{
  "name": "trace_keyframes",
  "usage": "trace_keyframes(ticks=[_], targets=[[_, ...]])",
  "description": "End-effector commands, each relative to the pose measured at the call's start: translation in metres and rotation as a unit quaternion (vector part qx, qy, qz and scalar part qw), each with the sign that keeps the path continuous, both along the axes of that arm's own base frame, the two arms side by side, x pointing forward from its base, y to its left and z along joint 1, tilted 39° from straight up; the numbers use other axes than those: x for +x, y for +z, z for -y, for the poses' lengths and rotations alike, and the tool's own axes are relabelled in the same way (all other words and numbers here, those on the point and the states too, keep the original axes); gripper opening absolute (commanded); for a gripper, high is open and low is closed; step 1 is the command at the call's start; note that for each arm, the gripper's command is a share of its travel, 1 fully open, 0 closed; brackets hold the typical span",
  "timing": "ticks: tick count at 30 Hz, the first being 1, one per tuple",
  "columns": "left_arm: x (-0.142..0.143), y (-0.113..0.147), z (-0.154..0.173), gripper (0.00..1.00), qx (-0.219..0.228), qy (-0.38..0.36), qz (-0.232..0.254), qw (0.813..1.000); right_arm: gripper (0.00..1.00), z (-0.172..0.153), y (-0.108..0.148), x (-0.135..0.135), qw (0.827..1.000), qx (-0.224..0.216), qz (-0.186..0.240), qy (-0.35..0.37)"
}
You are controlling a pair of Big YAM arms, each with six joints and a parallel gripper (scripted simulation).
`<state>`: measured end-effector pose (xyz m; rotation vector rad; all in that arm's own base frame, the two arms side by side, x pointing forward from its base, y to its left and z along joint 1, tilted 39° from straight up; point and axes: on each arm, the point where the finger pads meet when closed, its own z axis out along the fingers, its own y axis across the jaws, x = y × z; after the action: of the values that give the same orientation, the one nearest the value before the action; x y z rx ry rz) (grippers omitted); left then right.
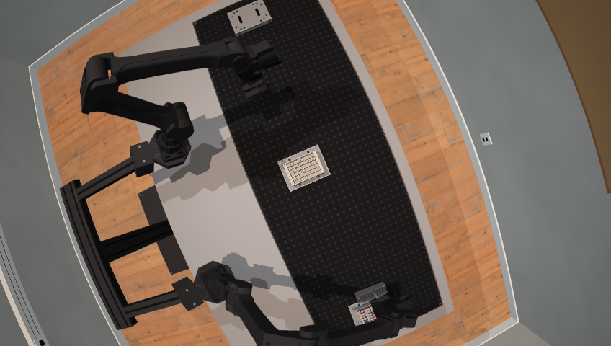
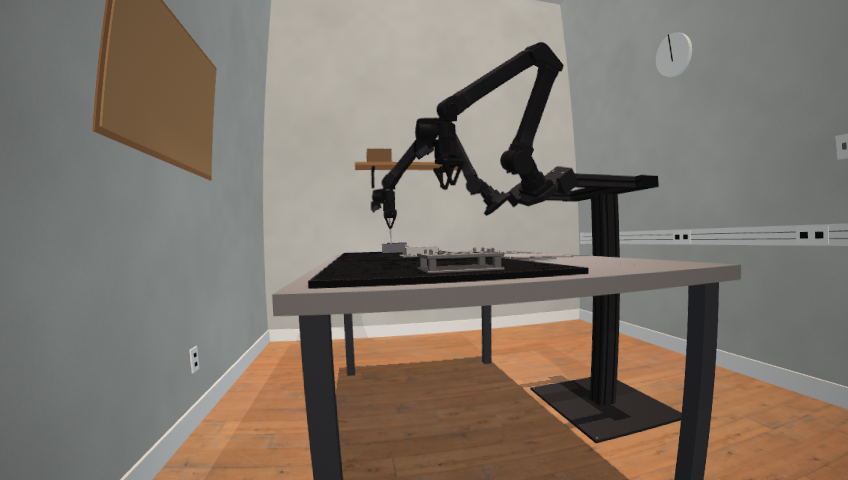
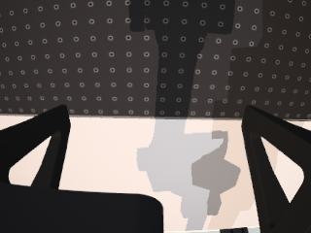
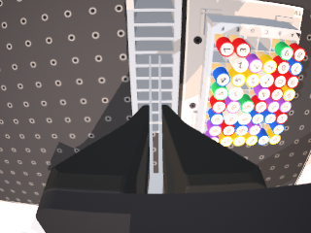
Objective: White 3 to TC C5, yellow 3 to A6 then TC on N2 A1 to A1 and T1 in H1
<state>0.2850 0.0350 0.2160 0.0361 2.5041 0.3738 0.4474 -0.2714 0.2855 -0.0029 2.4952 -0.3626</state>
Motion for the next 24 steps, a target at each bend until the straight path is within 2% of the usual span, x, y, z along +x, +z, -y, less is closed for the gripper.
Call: trace_keyframes(ticks=[1, 2, 4, 8, 12, 18, 19, 21, 24], targets=[[0.005, 0.013, 0.001, 1.00, 0.002, -0.007, 0.012, 1.000, 0.08, 0.004, 0.024, -0.001, 1.000, -0.010, 0.013, 0.001], [0.005, 0.013, 0.001, 1.00, 0.002, -0.007, 0.012, 1.000, 0.08, 0.003, 0.016, -0.001, 1.000, -0.006, 0.006, 0.001], [0.005, 0.013, 0.001, 1.00, 0.002, -0.007, 0.012, 1.000, 0.08, 0.002, 0.028, -0.004, 1.000, -0.012, 0.015, 0.001], [0.005, 0.013, 0.001, 1.00, 0.002, -0.007, 0.012, 1.000, 0.08, 0.003, 0.035, -0.004, 1.000, -0.015, 0.019, 0.001], [0.005, 0.013, 0.001, 1.00, 0.002, -0.007, 0.012, 1.000, 0.08, 0.000, 0.023, -0.008, 1.000, -0.007, 0.007, 0.001], [0.005, 0.013, 0.001, 1.00, 0.002, -0.007, 0.012, 1.000, 0.08, 0.000, 0.035, -0.010, 1.000, -0.013, 0.016, 0.000], [0.005, 0.013, 0.001, 1.00, 0.002, -0.007, 0.012, 1.000, 0.08, 0.002, 0.020, -0.004, 1.000, -0.003, 0.002, 0.002], [0.005, 0.013, 0.001, 1.00, 0.002, -0.007, 0.012, 1.000, 0.08, 0.000, 0.019, -0.008, 1.000, -0.003, 0.002, 0.002], [0.005, 0.013, 0.001, 1.00, 0.002, -0.007, 0.012, 1.000, 0.08, -0.002, 0.036, -0.012, 1.000, -0.012, 0.014, 0.001]])
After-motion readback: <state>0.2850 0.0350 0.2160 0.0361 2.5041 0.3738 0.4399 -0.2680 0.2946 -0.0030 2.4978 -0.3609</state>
